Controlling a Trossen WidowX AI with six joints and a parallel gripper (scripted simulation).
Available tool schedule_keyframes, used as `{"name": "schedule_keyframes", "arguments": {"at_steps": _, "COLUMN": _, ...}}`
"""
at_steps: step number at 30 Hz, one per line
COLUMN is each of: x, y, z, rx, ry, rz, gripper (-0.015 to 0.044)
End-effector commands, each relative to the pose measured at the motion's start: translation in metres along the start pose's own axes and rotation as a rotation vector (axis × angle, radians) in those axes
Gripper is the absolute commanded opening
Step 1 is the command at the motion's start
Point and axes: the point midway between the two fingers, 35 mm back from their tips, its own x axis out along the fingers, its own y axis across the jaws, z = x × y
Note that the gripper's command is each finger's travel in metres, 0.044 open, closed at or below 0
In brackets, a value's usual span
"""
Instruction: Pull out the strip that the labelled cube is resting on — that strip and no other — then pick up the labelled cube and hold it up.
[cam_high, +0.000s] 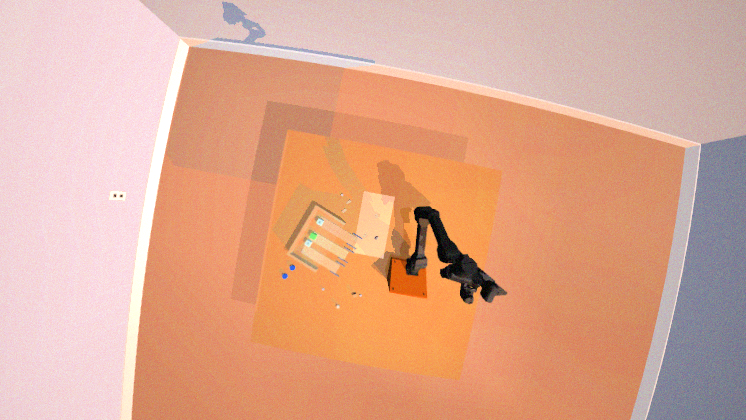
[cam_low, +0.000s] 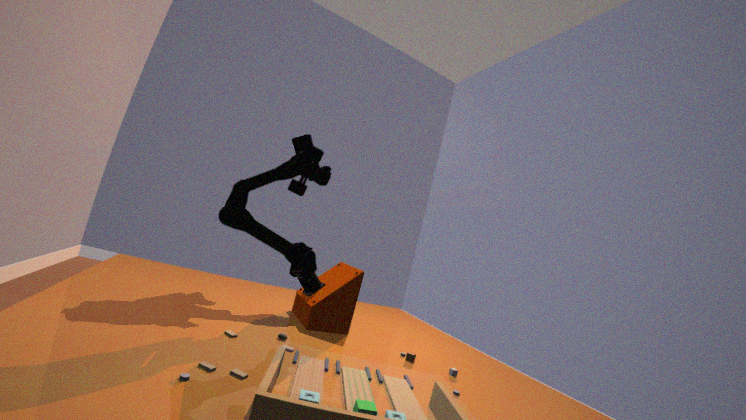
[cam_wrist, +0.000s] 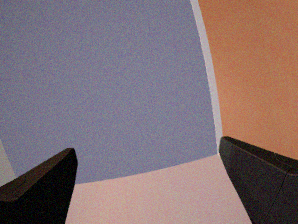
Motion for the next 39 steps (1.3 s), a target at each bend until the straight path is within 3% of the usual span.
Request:
{"name": "schedule_keyframes", "arguments": {"at_steps": 1, "x": 0.000, "y": 0.001, "z": 0.001, "rx": -0.002, "ry": -0.004, "rz": 0.004, "gripper": 0.0400}}
{"name": "schedule_keyframes", "arguments": {"at_steps": 5, "x": -0.010, "y": 0.014, "z": 0.027, "rx": -0.051, "ry": -0.103, "rz": 0.083, "gripper": 0.0400}}
{"name": "schedule_keyframes", "arguments": {"at_steps": 9, "x": -0.037, "y": 0.037, "z": 0.077, "rx": -0.143, "ry": -0.314, "rz": 0.215, "gripper": 0.0400}}
{"name": "schedule_keyframes", "arguments": {"at_steps": 19, "x": -0.154, "y": 0.064, "z": 0.195, "rx": -0.450, "ry": -1.012, "rz": 0.337, "gripper": 0.0400}}
{"name": "schedule_keyframes", "arguments": {"at_steps": 31, "x": -0.278, "y": 0.030, "z": 0.254, "rx": -0.536, "ry": -1.594, "rz": 0.127, "gripper": 0.0400}}
{"name": "schedule_keyframes", "arguments": {"at_steps": 39, "x": -0.393, "y": -0.040, "z": 0.269, "rx": -0.435, "ry": -2.074, "rz": -0.344, "gripper": 0.0400}}
